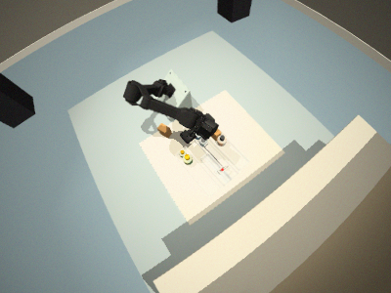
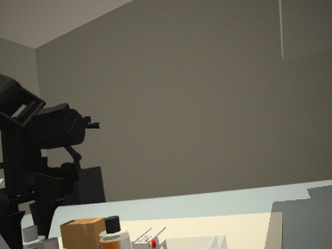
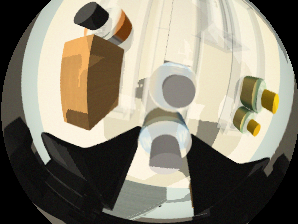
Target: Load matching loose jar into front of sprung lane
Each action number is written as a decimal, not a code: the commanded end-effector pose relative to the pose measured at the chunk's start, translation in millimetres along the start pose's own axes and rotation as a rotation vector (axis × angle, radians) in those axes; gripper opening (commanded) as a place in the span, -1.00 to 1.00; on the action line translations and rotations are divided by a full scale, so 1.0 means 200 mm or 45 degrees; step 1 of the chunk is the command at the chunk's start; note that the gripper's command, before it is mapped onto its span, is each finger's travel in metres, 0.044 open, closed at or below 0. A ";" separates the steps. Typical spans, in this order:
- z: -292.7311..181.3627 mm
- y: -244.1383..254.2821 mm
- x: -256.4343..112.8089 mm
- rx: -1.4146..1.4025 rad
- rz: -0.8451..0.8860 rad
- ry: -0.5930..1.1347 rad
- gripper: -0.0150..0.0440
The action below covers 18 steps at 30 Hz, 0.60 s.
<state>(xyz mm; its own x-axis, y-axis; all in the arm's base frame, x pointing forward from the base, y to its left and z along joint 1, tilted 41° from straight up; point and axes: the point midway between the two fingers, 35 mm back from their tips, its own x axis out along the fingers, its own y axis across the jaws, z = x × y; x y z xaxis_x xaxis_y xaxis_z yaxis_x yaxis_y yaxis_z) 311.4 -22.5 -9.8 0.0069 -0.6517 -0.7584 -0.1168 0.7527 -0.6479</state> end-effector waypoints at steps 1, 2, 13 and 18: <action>0.05 0.00 -0.01 0.013 -0.001 -0.029 -0.49; 0.06 0.00 -0.01 0.013 -0.001 -0.029 -0.49; 0.08 0.00 -0.02 0.014 -0.001 -0.029 -0.49; 0.09 0.00 -0.02 0.014 -0.001 -0.029 -0.49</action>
<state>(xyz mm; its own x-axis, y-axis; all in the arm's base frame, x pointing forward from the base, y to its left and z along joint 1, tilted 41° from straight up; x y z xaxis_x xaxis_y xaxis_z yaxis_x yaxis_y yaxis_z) 319.1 -21.6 -9.8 0.0062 -0.6524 -0.7578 -0.1164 0.7522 -0.6485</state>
